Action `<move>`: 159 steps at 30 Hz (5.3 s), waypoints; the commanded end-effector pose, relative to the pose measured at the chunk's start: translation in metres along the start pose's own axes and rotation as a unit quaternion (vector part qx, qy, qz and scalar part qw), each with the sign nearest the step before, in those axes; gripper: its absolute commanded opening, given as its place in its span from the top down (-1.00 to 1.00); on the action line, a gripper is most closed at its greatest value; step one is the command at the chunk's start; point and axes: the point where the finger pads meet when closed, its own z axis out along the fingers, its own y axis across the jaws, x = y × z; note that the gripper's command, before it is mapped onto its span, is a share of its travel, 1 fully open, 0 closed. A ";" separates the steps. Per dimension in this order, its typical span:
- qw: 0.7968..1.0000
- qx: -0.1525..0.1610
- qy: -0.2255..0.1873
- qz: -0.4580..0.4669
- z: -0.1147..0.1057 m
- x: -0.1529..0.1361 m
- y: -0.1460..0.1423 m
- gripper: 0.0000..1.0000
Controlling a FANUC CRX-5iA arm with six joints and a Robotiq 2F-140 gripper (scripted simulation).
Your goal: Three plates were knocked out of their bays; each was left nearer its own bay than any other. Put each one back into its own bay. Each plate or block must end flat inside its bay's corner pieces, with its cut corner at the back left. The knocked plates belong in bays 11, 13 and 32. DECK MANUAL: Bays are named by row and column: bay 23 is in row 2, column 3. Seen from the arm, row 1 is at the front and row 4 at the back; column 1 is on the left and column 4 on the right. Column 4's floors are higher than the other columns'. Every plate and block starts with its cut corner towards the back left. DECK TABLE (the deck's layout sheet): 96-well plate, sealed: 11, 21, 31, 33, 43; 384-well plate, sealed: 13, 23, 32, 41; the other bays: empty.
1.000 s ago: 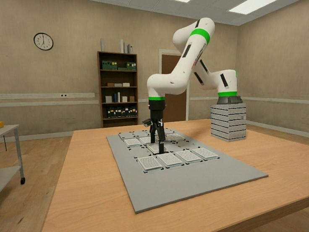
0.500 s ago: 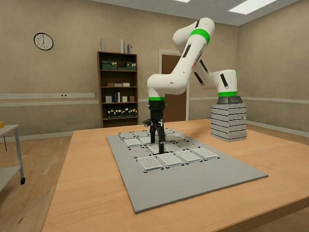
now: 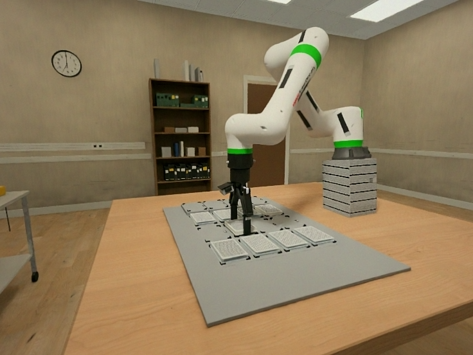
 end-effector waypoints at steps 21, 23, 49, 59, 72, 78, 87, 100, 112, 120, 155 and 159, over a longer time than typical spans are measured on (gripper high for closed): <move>1.000 0.000 0.001 0.000 0.000 0.001 0.000 0.80; 1.000 0.000 0.001 0.000 0.000 0.001 0.000 0.80; 1.000 0.000 0.001 0.000 0.002 0.001 0.000 0.80; 1.000 0.000 0.001 0.000 0.002 0.001 0.000 0.80; 1.000 0.000 0.001 0.000 0.003 0.001 0.000 0.80; 1.000 0.000 0.001 0.000 0.003 0.001 0.000 0.80; 1.000 0.000 0.001 0.000 0.004 0.001 0.000 0.80; 1.000 0.000 0.001 0.000 0.005 0.001 0.000 -0.79; 1.000 0.000 0.001 0.000 0.005 0.001 -0.001 -0.79; 1.000 0.000 0.001 0.000 0.006 0.001 -0.001 -0.79; 1.000 0.000 0.001 0.000 0.006 0.001 -0.001 -1.00; 1.000 0.000 0.001 0.000 0.006 0.001 -0.001 -1.00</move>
